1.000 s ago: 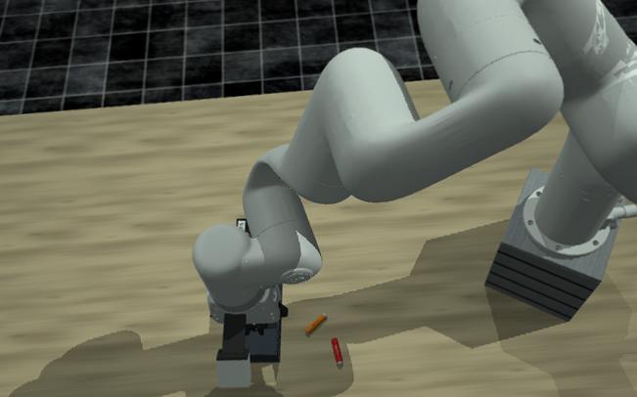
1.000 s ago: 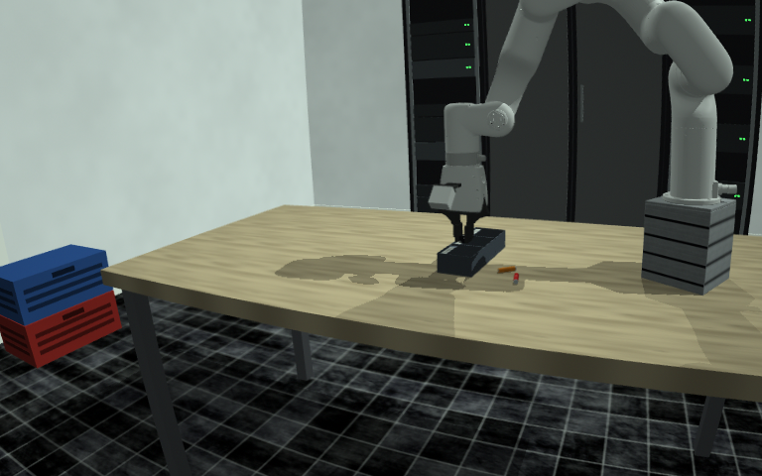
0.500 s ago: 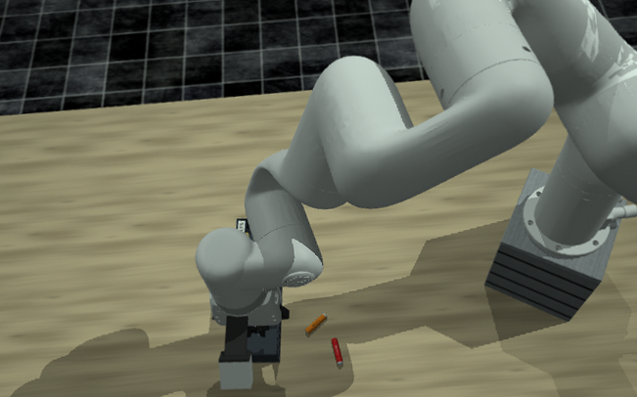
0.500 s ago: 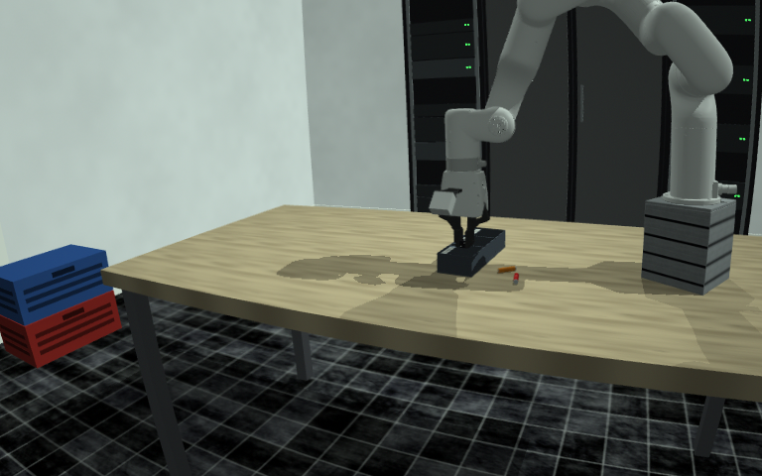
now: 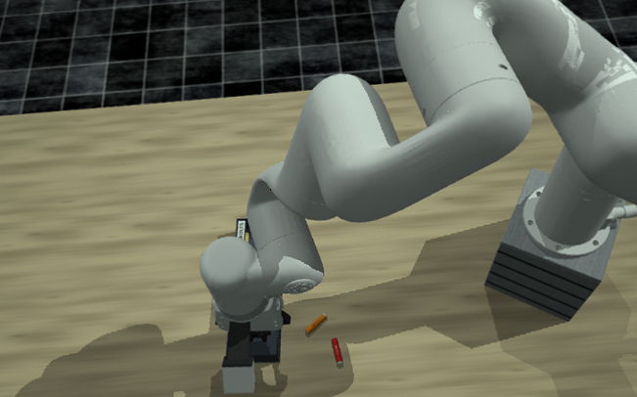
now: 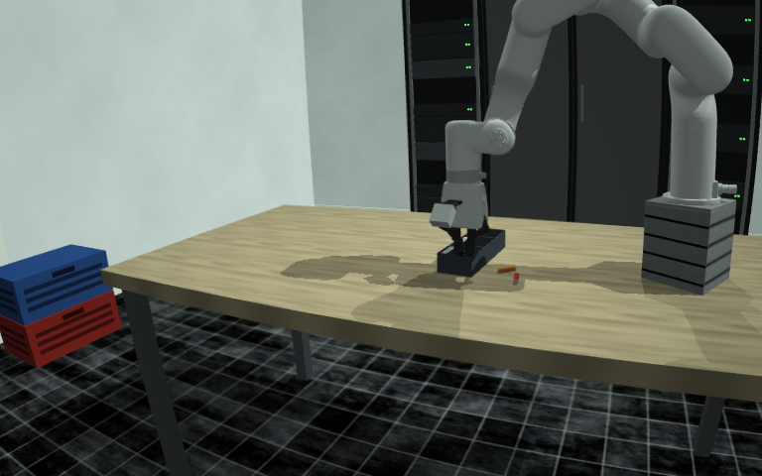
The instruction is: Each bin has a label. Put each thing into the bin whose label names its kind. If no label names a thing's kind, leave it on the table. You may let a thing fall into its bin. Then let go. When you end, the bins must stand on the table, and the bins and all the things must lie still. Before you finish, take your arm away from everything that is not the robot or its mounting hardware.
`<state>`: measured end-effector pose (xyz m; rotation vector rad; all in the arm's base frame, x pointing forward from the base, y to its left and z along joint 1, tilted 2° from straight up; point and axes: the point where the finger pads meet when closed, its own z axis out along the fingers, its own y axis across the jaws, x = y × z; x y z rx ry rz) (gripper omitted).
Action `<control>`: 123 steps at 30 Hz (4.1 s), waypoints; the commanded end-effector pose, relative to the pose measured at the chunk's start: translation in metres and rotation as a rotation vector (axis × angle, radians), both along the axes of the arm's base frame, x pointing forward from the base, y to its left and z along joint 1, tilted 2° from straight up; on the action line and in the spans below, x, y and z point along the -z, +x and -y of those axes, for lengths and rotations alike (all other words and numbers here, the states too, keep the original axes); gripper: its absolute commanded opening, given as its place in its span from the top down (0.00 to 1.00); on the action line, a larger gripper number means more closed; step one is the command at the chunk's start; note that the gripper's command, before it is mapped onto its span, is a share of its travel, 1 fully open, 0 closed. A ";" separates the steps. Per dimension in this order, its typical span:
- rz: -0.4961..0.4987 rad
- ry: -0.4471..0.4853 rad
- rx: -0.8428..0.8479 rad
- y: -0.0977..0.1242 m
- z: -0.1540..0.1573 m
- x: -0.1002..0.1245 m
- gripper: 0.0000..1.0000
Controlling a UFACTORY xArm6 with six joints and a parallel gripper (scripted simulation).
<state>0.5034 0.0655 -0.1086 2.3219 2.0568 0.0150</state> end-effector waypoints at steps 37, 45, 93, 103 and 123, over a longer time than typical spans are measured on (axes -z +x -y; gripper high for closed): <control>0.005 0.001 0.000 0.002 0.000 0.008 0.70; 0.005 0.001 0.000 0.001 0.000 0.000 0.70; 0.005 0.001 0.000 -0.003 -0.002 -0.108 0.00; 0.005 0.001 0.000 -0.004 -0.003 -0.148 0.00; 0.005 0.001 0.000 -0.005 -0.004 -0.171 0.00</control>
